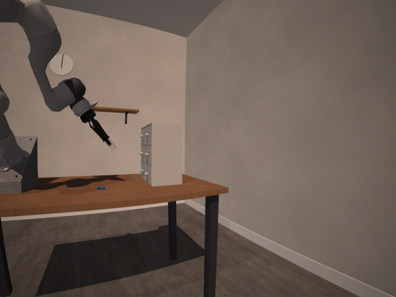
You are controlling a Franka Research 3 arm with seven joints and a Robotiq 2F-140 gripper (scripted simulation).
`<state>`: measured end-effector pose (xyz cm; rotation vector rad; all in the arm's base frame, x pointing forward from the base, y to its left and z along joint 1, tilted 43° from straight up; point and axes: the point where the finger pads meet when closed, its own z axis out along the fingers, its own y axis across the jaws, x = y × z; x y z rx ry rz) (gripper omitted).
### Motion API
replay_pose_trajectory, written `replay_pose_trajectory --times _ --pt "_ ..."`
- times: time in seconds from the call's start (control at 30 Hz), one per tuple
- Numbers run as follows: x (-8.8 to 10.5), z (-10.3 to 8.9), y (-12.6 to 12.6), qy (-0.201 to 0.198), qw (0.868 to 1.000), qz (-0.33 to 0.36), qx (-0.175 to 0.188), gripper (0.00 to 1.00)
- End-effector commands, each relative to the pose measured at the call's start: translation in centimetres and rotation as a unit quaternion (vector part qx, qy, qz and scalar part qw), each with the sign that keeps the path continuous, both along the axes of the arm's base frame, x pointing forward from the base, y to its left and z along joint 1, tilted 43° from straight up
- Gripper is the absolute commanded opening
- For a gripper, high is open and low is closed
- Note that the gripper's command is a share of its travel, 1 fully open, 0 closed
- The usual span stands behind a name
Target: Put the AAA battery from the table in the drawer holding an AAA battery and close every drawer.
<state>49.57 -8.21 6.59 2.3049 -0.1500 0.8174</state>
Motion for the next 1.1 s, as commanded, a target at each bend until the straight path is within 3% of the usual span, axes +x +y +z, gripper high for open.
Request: replay_pose_trajectory --times 0.0,0.4,0.77,1.07 --pt "-1.1 0.2 0.8 0.133 0.99 -0.006 -0.04 0.0" --pt "-2.9 1.7 2.7 0.198 0.976 -0.087 0.0 0.0" --pt "-4.3 2.9 4.1 0.298 0.943 -0.151 0.016 0.0" --pt "-4.6 3.1 4.4 0.311 0.937 -0.161 0.02 0.0"
